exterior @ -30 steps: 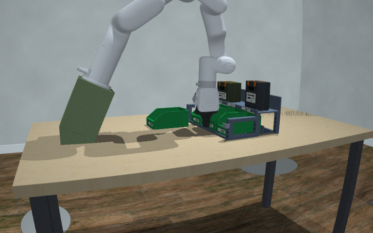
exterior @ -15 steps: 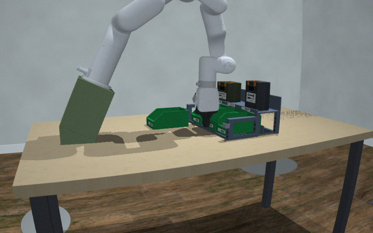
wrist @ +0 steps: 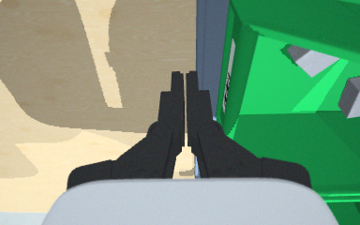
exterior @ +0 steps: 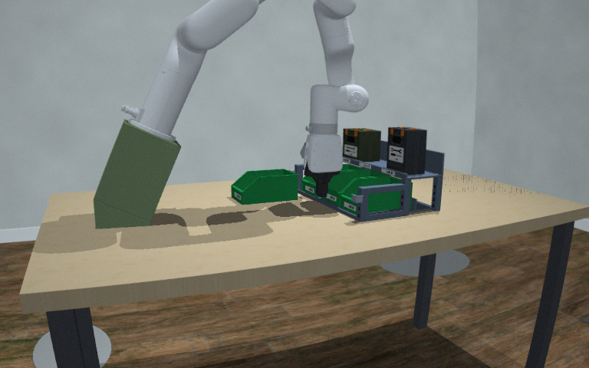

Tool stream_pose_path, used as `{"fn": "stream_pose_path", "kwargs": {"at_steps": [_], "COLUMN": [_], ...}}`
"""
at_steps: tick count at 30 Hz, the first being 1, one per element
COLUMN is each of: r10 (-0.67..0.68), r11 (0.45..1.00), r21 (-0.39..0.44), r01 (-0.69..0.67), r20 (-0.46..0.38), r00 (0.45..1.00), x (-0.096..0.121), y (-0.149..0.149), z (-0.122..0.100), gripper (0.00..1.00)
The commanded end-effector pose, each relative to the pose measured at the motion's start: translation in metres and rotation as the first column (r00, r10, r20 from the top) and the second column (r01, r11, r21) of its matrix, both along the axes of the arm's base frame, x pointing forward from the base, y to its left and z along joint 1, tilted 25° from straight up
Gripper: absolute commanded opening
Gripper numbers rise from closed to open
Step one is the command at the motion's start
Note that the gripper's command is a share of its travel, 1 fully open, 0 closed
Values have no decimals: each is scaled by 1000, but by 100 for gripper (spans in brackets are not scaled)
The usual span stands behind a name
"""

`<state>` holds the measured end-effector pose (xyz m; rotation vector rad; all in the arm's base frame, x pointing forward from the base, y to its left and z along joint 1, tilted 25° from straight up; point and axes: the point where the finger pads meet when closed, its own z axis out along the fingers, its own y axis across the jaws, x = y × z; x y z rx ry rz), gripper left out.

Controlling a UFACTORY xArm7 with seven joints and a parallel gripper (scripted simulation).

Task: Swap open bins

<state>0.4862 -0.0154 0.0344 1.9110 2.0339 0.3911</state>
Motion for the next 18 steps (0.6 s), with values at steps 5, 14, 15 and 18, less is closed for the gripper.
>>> {"fn": "stream_pose_path", "kwargs": {"at_steps": [5, 14, 15, 18], "r10": [0, 0, 0, 0], "r11": [1000, 1000, 1000, 1000], "r21": [0, 0, 0, 0], "r01": [0, 0, 0, 0], "r20": [3, 3, 3, 3], "r00": [1000, 1000, 1000, 1000], "x": [-9, -10, -11, -18], "y": [0, 0, 0, 0], "z": [5, 6, 9, 24], "gripper": [0, 0, 0, 0]}}
